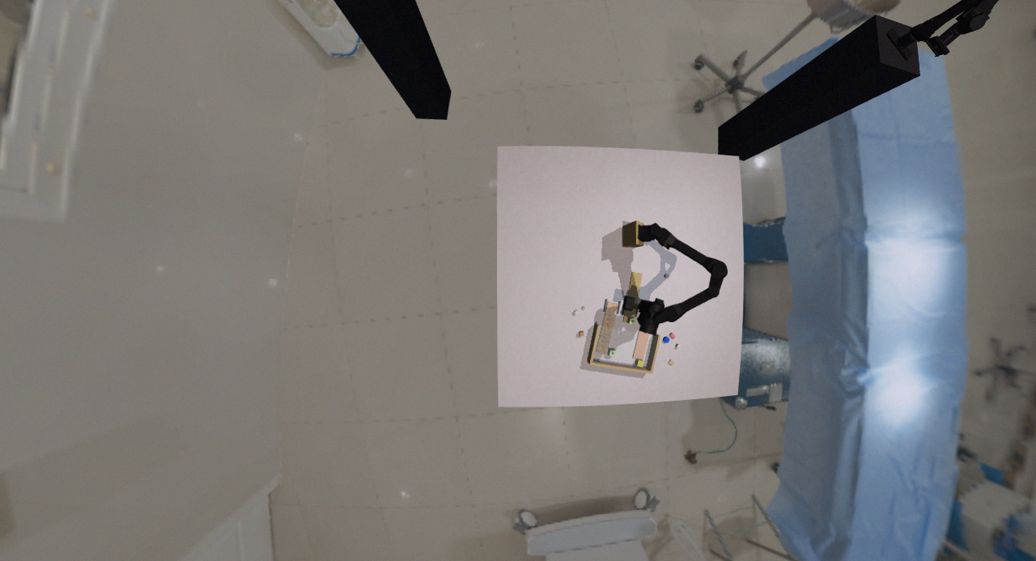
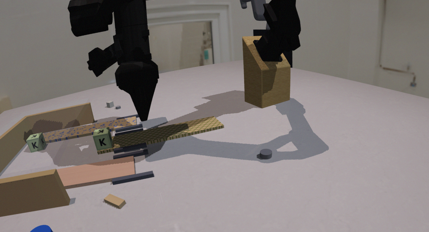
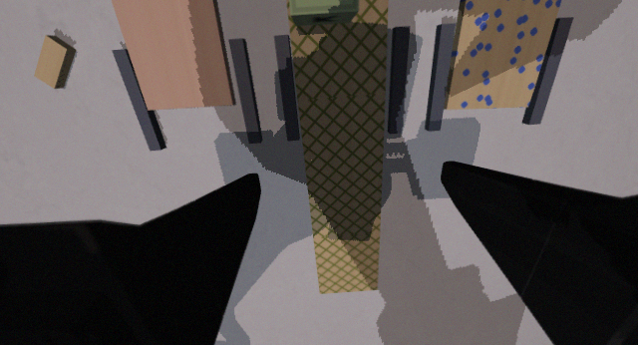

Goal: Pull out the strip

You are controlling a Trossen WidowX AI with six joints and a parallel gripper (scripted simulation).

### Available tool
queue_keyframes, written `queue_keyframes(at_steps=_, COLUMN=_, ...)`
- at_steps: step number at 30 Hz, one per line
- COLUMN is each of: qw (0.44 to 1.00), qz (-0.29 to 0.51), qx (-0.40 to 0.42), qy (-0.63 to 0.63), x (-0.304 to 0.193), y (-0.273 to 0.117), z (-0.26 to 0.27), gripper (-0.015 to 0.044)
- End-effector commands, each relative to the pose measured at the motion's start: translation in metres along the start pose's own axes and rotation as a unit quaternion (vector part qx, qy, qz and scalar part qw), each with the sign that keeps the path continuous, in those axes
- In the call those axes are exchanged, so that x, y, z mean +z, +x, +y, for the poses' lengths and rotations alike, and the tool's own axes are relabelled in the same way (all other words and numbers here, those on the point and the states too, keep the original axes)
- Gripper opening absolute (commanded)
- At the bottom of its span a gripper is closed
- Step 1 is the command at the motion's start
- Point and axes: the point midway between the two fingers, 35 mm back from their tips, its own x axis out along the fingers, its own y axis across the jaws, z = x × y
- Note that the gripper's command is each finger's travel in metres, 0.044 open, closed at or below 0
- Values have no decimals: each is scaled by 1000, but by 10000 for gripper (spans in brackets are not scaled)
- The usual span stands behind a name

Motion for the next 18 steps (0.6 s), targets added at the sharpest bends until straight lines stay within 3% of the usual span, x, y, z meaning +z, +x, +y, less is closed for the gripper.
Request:
queue_keyframes(at_steps=1, qw=1000, qz=-1, qx=1, qy=2, x=15, y=-2, z=1, gripper=440)
queue_keyframes(at_steps=18, qw=1000, qz=-2, qx=0, qy=0, x=79, y=-11, z=8, gripper=440)
